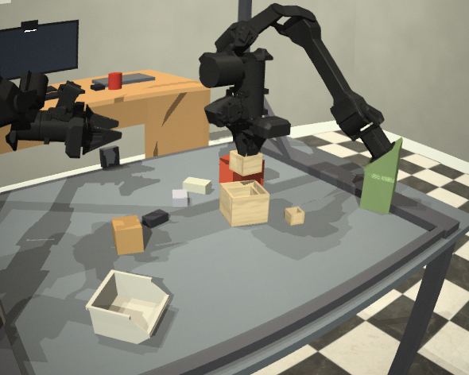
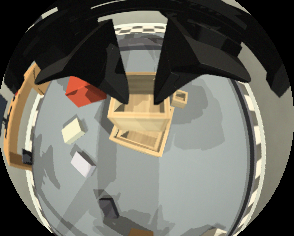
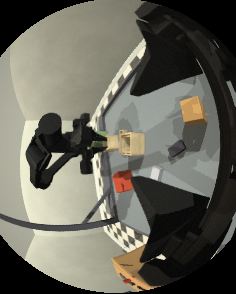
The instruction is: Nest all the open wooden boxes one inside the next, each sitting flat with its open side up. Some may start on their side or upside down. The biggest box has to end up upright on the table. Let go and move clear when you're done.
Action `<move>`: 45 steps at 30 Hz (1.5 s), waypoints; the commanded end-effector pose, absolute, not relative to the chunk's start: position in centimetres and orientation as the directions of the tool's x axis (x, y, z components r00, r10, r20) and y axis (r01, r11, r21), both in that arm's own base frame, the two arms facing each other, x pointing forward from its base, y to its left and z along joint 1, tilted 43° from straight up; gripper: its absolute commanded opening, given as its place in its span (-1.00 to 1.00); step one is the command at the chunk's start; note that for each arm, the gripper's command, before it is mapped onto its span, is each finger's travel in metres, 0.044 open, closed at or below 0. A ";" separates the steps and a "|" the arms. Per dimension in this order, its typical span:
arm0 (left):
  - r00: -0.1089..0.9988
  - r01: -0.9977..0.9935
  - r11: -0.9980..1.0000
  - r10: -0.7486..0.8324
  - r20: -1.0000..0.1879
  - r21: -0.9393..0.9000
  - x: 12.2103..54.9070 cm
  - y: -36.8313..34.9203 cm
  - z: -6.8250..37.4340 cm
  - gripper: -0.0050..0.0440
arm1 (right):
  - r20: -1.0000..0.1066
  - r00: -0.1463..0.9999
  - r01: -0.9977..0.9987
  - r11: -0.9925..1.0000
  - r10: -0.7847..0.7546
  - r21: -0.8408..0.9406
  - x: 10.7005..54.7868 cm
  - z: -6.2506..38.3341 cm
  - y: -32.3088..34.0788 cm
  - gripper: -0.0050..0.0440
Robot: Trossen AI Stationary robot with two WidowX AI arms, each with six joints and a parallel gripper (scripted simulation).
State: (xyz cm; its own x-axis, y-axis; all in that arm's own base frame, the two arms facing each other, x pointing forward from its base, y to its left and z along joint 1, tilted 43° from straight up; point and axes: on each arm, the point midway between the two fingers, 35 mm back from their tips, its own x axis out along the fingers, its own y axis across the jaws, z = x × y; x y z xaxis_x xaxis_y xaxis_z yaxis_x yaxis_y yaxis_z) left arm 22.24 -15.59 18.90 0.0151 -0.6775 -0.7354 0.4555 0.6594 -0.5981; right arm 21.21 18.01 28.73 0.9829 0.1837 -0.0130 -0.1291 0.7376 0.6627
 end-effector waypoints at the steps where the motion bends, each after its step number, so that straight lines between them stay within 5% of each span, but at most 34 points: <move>1: 0.033 0.389 0.681 -0.684 -0.729 -0.621 22.5 -15.5 19.6 -0.03 | -0.001 0.984 -0.132 0.728 0.180 0.673 21.1 29.3 17.8 0.84; 23: 0.033 -0.221 0.707 -0.682 -0.730 -0.671 22.4 -15.5 19.5 -0.03 | -0.001 0.984 -0.132 0.728 0.180 0.673 21.1 29.3 17.8 0.84; 45: 0.031 -0.794 0.428 -0.682 -0.731 -0.432 22.4 -15.5 19.4 -0.03 | -0.001 0.984 -0.132 0.728 0.180 0.673 21.1 29.3 17.8 0.84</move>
